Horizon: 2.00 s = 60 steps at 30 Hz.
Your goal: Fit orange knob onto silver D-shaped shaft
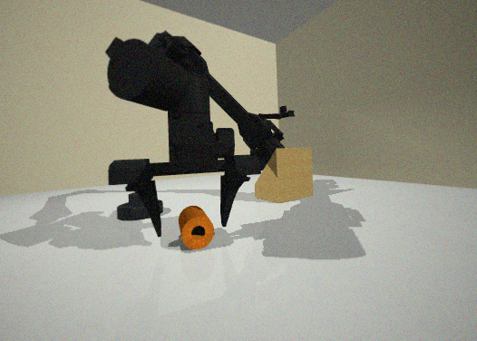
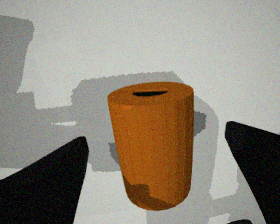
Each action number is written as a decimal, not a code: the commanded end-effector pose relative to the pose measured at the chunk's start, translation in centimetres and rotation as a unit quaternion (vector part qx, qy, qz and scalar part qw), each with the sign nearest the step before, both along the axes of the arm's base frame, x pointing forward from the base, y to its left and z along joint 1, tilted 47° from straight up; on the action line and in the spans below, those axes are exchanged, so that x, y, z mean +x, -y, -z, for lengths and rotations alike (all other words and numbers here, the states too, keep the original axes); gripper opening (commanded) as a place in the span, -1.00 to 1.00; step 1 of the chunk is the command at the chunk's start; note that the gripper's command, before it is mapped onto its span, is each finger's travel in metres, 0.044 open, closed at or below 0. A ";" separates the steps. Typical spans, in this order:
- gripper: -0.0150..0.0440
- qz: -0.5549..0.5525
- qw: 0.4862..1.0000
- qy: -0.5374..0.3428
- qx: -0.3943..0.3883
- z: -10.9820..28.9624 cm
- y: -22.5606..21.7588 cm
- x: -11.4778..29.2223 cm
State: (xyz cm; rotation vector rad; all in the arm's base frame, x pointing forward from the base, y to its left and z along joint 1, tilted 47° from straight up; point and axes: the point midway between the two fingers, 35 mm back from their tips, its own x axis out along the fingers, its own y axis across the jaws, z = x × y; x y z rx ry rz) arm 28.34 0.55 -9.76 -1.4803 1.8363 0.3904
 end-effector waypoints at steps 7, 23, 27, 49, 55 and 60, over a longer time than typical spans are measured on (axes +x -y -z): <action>0.32 -0.003 1.000 -0.007 -0.004 0.2 0.2 -0.3; 0.11 -0.003 1.000 -0.007 -0.004 0.2 0.2 -0.3; 0.11 -0.003 1.000 -0.007 -0.004 -0.3 -0.3 -0.2; 0.11 0.169 0.971 0.170 -0.021 -0.8 -0.9 -0.1; 0.11 0.177 0.968 0.178 -0.021 -0.8 -0.9 -0.1; 0.11 0.218 0.950 0.220 -0.025 -0.8 -0.9 -0.1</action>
